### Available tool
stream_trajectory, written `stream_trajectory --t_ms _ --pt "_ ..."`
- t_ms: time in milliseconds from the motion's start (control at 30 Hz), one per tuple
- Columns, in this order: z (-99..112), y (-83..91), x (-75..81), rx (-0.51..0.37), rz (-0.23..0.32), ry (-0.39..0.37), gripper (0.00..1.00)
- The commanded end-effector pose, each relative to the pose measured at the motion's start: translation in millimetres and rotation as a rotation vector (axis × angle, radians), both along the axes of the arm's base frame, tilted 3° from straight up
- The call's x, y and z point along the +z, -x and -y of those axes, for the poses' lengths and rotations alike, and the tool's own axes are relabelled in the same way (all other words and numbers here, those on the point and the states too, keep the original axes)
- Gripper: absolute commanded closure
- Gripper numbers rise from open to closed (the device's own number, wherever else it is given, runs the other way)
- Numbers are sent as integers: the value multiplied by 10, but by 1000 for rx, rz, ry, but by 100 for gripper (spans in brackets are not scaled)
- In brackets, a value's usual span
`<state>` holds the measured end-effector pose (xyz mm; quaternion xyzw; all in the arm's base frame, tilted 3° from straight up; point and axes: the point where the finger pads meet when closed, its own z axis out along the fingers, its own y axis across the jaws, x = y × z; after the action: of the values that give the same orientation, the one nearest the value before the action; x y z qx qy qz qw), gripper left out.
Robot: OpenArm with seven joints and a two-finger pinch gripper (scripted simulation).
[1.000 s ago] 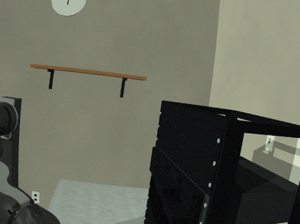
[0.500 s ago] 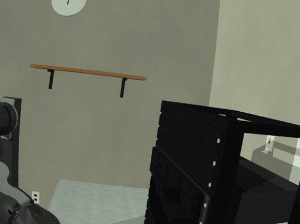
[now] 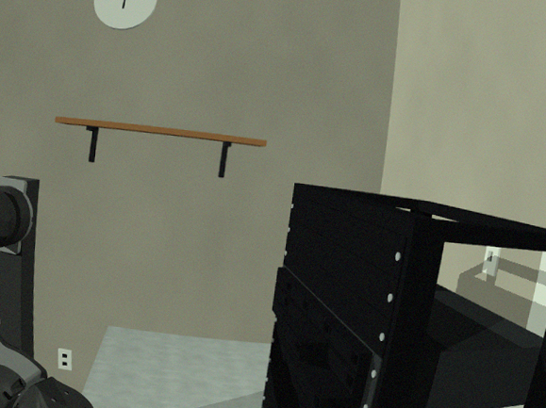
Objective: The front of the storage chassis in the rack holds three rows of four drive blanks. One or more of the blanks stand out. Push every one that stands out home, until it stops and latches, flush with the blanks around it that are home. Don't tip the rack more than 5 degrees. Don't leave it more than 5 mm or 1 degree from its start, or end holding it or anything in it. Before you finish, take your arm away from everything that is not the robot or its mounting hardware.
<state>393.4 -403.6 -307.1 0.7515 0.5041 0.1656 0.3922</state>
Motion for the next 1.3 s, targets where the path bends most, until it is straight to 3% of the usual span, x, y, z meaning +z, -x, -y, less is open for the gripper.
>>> stream_trajectory --t_ms 0,100,233,333,567,633,833,1000,1133,1267 --pt "-21 -4 29 1 36 -4 0" --pt "-83 17 4 16 40 -18 0" --pt "-320 85 26 77 113 -50 0" --pt "-499 156 135 126 186 -67 0" --pt "-944 371 691 260 390 -71 0" --pt "-944 371 691 260 390 -71 0" --pt "-1401 596 1309 400 560 -58 0" --pt "-1777 790 1733 511 668 -57 0" --pt "-2002 916 1957 576 723 -63 0" --pt "-2077 961 2028 598 741 -65 0"
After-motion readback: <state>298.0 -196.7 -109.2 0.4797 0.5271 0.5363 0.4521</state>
